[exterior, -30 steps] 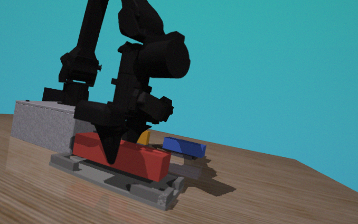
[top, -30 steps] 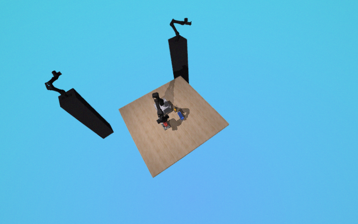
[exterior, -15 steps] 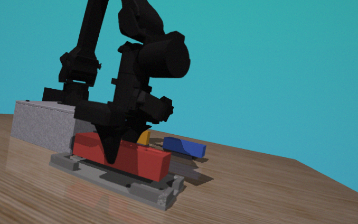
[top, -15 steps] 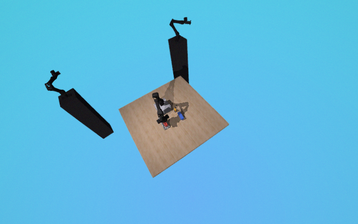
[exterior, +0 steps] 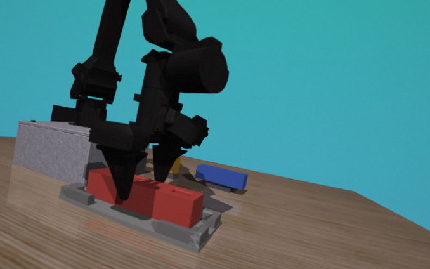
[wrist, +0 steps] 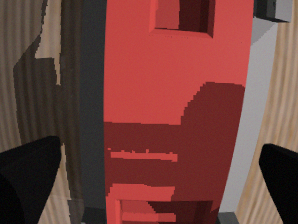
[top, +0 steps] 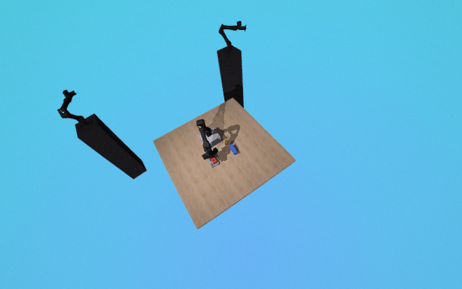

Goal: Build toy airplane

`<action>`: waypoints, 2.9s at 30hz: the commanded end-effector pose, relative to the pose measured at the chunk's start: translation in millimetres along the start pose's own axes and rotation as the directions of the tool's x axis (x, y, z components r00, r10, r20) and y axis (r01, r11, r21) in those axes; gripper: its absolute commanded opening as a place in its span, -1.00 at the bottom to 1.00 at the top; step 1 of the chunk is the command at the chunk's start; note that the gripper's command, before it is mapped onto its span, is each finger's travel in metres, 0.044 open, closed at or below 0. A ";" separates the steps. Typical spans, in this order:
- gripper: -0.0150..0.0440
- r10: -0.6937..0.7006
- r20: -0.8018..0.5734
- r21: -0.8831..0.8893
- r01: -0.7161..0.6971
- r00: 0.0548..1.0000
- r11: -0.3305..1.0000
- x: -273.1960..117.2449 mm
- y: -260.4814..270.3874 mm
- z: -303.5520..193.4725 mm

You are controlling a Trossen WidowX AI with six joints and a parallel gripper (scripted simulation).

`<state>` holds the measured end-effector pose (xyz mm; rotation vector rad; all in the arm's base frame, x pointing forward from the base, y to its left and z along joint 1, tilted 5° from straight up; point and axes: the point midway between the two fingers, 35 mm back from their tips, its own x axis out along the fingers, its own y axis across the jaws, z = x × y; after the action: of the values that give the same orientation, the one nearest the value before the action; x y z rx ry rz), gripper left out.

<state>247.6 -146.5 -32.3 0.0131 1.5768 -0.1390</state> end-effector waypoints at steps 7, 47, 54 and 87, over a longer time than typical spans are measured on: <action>1.00 -0.004 0.000 -0.005 0.004 1.000 1.000 -95.2 -0.3 2.8; 1.00 0.017 0.003 0.087 -0.018 1.000 0.996 -97.9 268.7 59.2; 1.00 0.017 0.004 0.087 -0.018 1.000 0.996 -76.2 269.4 59.9; 1.00 0.017 0.003 0.087 -0.017 1.000 0.996 -7.7 270.3 59.6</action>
<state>335.0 117.3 -39.9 0.0959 1.5597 -0.1940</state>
